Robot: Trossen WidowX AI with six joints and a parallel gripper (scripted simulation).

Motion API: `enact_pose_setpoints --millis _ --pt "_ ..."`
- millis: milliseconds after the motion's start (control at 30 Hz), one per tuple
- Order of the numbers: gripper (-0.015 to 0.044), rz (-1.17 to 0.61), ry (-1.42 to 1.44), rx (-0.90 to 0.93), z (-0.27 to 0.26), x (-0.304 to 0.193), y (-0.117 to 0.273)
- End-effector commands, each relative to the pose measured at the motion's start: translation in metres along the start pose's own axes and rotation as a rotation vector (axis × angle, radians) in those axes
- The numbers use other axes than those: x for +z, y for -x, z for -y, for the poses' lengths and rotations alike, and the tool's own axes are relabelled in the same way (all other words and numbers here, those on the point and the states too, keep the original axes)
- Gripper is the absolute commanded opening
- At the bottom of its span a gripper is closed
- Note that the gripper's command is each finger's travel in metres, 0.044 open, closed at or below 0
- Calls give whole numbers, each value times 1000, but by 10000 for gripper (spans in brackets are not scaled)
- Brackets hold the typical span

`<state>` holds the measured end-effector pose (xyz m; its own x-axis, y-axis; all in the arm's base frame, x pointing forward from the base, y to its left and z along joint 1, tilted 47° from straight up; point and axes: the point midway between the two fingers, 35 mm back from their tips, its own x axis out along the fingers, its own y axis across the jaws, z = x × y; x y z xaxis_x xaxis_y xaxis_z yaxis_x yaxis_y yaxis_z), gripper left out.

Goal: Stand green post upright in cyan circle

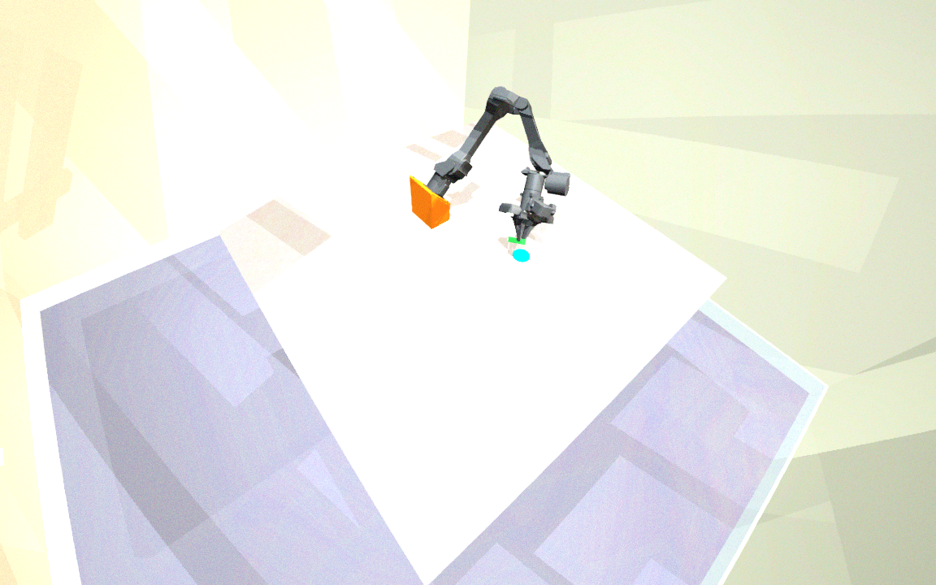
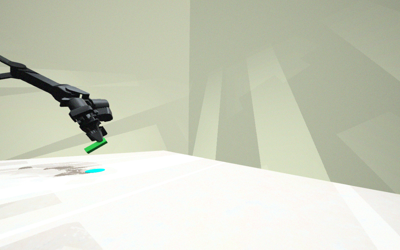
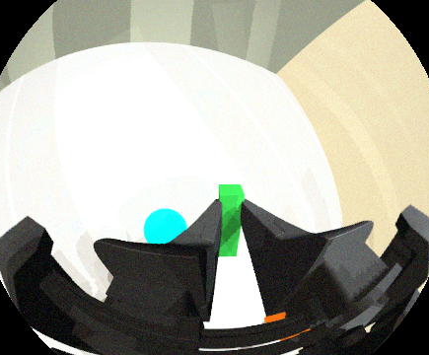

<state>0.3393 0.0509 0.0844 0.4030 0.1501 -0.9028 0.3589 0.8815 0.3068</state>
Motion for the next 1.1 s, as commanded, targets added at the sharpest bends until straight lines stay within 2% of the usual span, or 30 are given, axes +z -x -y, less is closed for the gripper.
enact_pose_setpoints --millis 0,1067 --pt "23 34 -9 -8 1 1 1" --pt "23 248 -60 -12 -4 2 6"
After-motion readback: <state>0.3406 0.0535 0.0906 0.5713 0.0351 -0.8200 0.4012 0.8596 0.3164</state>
